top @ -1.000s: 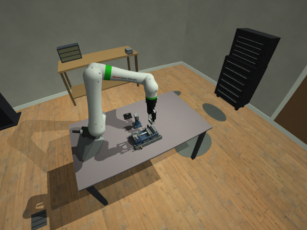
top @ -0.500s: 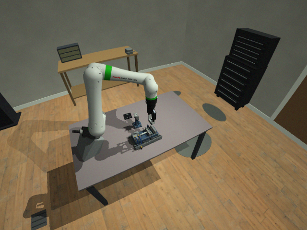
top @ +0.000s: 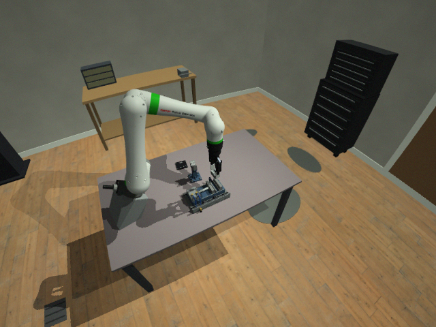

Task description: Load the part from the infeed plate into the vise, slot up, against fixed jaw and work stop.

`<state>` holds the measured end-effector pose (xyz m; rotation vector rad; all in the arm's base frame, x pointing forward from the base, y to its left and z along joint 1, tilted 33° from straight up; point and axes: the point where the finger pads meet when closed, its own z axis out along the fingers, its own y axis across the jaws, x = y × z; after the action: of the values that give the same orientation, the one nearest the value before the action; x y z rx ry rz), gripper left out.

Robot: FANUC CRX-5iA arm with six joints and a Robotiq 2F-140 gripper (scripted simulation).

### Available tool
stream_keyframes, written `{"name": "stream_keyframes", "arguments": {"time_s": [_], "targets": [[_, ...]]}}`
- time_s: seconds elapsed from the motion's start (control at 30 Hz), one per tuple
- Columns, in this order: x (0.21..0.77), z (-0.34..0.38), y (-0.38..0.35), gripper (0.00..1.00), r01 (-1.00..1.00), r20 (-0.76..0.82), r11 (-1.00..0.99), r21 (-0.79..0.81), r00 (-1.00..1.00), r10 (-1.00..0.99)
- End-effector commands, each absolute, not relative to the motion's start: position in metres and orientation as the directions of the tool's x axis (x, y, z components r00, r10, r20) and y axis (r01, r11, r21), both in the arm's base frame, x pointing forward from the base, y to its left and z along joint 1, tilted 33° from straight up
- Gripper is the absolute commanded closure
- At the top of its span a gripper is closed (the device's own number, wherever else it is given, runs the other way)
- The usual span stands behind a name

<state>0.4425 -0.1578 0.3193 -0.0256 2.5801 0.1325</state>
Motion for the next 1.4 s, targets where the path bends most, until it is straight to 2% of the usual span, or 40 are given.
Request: {"name": "stream_keyframes", "arguments": {"time_s": [0.0, 1.37], "targets": [[0.445, 0.316, -0.157, 1.0, -0.045, -0.53, 0.995, 0.089, -0.848, 0.009], [0.479, 0.262, -0.151, 1.0, -0.045, -0.53, 0.995, 0.089, -0.848, 0.009]]}}
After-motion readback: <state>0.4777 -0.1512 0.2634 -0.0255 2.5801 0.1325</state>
